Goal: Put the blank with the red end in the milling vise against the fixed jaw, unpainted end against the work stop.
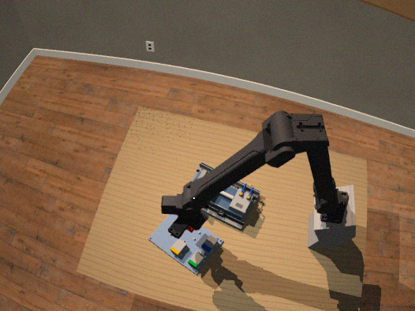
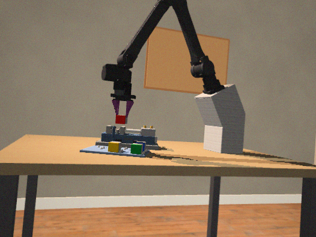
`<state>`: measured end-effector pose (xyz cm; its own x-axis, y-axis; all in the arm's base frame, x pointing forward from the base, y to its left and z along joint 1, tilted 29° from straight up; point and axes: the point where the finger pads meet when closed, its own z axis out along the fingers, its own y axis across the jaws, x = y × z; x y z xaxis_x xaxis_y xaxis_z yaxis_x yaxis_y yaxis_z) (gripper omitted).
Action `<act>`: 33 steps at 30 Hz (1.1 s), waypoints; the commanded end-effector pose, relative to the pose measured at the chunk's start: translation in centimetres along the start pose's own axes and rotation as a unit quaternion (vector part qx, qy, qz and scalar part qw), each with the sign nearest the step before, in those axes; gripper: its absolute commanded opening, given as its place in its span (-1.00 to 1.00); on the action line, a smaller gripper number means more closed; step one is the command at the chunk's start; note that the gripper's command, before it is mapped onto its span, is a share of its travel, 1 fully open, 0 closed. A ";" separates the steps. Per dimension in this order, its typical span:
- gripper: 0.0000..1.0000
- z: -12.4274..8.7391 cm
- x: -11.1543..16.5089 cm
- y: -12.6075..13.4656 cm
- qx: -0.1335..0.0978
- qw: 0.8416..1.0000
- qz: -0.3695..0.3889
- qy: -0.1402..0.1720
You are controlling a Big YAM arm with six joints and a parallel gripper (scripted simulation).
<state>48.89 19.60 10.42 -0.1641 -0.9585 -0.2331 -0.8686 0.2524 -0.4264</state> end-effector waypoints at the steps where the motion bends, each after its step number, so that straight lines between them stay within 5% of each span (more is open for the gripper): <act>1: -1.00 -1.4 -0.8 0.1 0.008 1.000 0.002 -0.009; 33: -1.00 -1.2 1.2 -1.3 0.011 0.995 0.103 -0.007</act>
<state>49.11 19.07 10.43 -0.2716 -0.9182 -0.2884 -0.8423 0.3718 -0.3903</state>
